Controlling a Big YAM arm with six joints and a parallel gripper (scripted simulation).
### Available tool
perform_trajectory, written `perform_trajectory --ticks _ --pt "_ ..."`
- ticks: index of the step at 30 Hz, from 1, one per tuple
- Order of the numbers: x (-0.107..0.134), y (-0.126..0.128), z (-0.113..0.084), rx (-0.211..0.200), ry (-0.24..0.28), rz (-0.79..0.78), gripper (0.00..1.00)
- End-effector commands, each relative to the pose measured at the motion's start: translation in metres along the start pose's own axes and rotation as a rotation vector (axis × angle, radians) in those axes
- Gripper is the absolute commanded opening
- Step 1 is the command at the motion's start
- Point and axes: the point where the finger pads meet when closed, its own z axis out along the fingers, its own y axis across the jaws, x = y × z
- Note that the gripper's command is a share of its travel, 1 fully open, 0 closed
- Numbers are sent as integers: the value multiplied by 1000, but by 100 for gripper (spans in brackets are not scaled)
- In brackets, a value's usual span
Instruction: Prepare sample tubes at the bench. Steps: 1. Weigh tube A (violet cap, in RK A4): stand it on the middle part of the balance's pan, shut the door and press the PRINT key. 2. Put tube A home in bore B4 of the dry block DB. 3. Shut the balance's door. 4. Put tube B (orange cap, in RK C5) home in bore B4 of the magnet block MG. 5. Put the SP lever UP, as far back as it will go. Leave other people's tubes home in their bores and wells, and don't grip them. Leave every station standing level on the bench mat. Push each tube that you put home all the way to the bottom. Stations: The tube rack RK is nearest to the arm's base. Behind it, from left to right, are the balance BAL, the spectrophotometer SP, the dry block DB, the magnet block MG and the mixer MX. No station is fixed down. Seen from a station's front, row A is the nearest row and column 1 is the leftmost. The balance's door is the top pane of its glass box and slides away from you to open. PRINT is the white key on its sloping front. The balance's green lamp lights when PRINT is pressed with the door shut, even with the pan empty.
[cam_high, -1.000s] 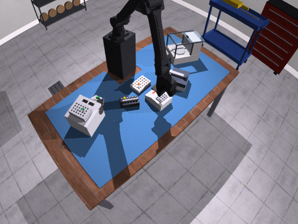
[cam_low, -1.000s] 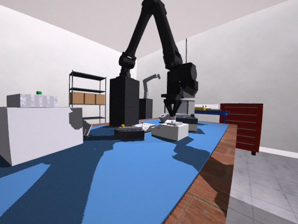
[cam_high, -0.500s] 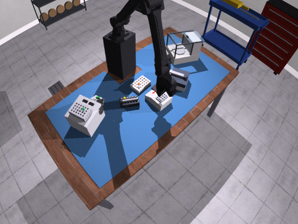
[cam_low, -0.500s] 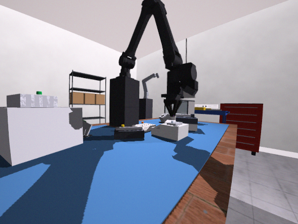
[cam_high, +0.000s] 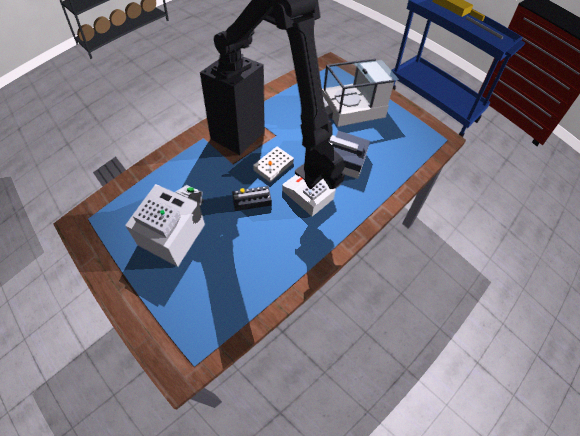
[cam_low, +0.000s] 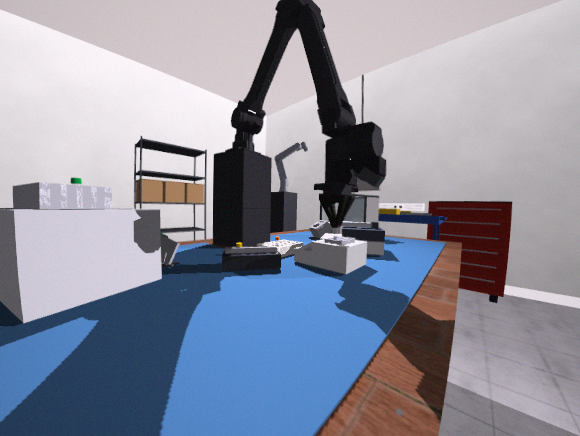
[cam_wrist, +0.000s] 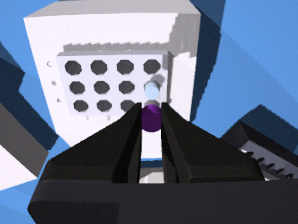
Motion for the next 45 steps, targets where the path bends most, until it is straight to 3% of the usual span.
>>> perform_trajectory --ticks 1,45 --pt "-10 -4 8 1 -14 0 9" --pt "-5 -5 27 0 -5 0 9"
